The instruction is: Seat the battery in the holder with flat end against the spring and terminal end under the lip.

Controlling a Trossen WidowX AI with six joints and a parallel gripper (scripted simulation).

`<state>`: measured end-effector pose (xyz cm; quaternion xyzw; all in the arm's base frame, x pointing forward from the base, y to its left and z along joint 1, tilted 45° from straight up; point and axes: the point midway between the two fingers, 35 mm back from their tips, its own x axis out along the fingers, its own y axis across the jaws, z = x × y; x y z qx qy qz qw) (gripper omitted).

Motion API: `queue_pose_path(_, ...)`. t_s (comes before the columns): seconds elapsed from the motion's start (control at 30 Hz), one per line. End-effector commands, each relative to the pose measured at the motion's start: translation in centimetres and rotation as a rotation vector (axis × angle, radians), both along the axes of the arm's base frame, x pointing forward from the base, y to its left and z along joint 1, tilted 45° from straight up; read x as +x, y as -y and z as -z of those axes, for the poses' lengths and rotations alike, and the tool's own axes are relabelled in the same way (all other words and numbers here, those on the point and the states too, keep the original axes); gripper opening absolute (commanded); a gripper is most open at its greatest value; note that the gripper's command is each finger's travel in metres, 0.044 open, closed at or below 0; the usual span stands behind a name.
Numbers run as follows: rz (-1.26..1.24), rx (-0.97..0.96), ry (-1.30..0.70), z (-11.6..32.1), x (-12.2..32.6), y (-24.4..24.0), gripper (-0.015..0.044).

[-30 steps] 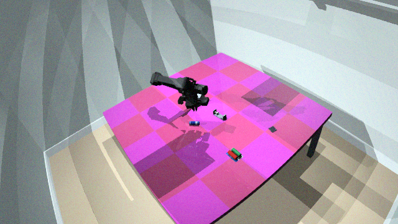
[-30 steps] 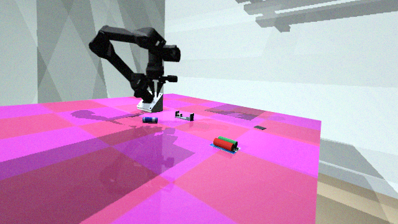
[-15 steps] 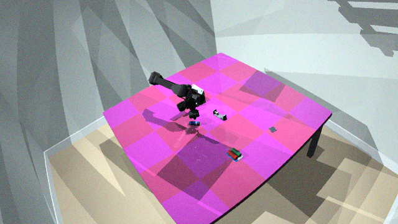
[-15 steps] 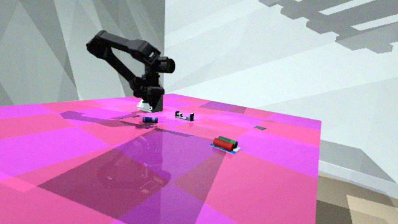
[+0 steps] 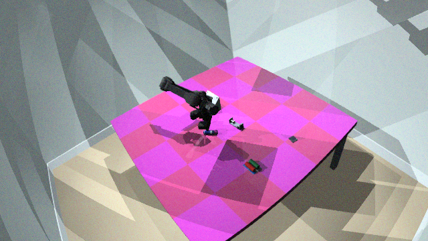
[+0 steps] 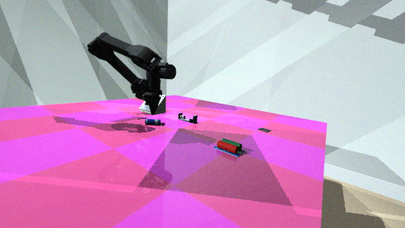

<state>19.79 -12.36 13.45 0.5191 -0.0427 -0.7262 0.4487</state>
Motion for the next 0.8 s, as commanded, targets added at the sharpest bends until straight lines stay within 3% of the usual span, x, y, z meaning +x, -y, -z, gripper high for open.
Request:
queue_pose_path(0.0, 0.005, -0.001, -0.008, 0.6, -0.2, 0.5, 0.0243)
queue_pose_path(0.77, 0.004, -0.004, -0.008, 3.2, -0.5, 3.1, 0.0243)
